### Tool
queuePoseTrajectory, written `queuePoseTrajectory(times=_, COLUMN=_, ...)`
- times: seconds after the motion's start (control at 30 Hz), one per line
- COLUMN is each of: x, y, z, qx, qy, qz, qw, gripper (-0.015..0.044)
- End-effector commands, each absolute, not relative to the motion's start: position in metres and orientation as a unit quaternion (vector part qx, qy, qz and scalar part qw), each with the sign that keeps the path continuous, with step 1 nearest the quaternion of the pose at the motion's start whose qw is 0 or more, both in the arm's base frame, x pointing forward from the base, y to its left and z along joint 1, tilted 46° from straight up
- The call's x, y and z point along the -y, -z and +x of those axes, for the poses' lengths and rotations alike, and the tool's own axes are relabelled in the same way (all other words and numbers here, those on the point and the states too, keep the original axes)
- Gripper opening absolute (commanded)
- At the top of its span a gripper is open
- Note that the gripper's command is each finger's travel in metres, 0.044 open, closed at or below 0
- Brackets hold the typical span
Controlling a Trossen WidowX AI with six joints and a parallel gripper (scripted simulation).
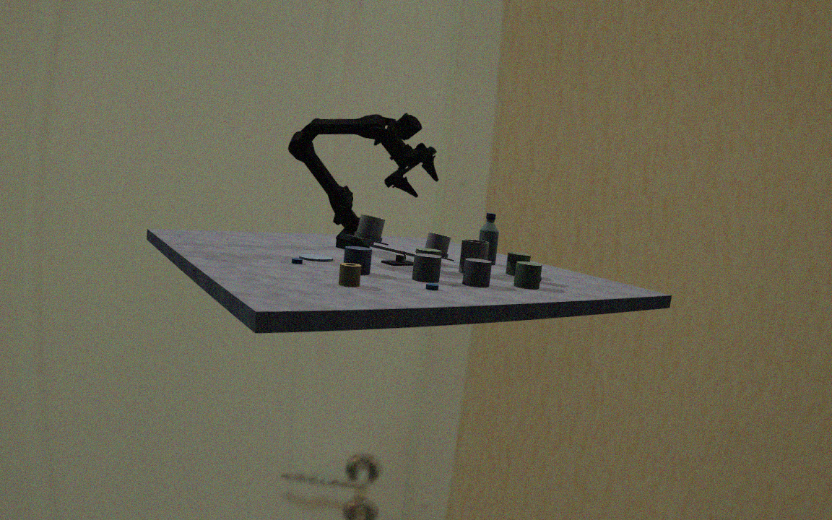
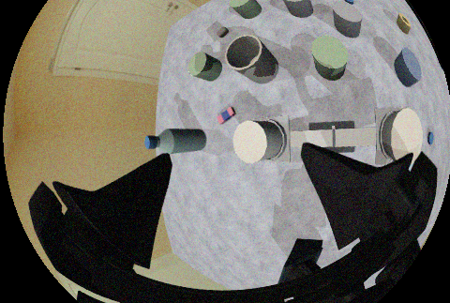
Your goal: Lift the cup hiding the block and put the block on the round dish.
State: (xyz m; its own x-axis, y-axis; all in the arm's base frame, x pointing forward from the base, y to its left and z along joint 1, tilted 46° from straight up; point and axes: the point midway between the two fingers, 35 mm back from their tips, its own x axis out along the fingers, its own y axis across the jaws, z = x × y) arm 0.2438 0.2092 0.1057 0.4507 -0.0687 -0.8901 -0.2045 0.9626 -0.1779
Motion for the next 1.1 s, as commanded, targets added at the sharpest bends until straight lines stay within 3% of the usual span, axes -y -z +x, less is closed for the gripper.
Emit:
queuePoseTrajectory(times=0.0, x=-0.198, y=-0.103, z=0.218, qx=-0.517, qy=-0.003, qz=-0.173, qw=0.838, gripper=0.044)
queuePoseTrajectory(times=0.73, x=-0.154, y=-0.144, z=0.145, qx=-0.315, qy=0.074, qz=-0.387, qw=0.864, gripper=0.044)
queuePoseTrajectory(times=1.07, x=-0.159, y=-0.141, z=0.149, qx=-0.324, qy=0.095, qz=-0.357, qw=0.871, gripper=0.044)
